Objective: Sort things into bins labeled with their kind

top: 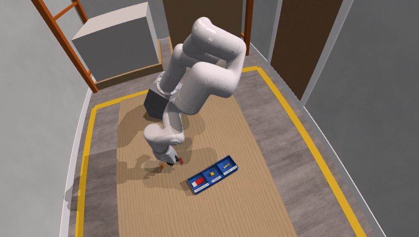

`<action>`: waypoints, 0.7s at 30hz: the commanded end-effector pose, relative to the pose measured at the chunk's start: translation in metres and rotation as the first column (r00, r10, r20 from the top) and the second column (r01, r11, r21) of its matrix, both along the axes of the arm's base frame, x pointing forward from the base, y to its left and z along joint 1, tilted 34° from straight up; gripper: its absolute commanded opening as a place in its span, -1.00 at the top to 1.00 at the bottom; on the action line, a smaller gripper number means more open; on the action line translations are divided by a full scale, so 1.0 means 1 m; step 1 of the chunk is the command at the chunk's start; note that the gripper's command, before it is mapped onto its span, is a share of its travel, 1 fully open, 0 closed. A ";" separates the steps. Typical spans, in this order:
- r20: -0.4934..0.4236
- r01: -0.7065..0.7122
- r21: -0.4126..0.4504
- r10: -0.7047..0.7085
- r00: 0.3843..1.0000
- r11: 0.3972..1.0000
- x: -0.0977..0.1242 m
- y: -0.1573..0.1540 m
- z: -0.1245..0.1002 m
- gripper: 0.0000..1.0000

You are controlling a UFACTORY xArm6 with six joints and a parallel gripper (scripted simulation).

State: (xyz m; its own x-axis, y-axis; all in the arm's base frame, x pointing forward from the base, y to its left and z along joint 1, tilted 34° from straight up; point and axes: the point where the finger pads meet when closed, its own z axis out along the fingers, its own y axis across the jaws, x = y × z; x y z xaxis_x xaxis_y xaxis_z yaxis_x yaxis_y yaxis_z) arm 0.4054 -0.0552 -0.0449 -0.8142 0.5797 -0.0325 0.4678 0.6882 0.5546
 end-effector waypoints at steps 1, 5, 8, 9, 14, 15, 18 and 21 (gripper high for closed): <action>0.000 0.000 0.000 0.000 1.000 1.000 0.003 0.009 0.007 1.00; 0.000 0.000 0.000 0.000 1.000 1.000 0.006 0.019 0.013 1.00; 0.000 0.000 0.000 0.000 1.000 1.000 0.011 0.034 0.023 1.00; 0.000 0.000 0.000 0.000 1.000 1.000 0.012 0.039 0.026 1.00; 0.000 0.000 0.000 0.000 1.000 1.000 0.020 0.063 0.042 1.00; 0.001 0.000 0.000 0.000 1.000 1.000 0.021 0.068 0.045 1.00; 0.001 0.000 0.000 0.000 1.000 1.000 0.026 0.082 0.055 1.00; 0.001 0.000 0.000 0.000 1.000 1.000 0.029 0.092 0.061 1.00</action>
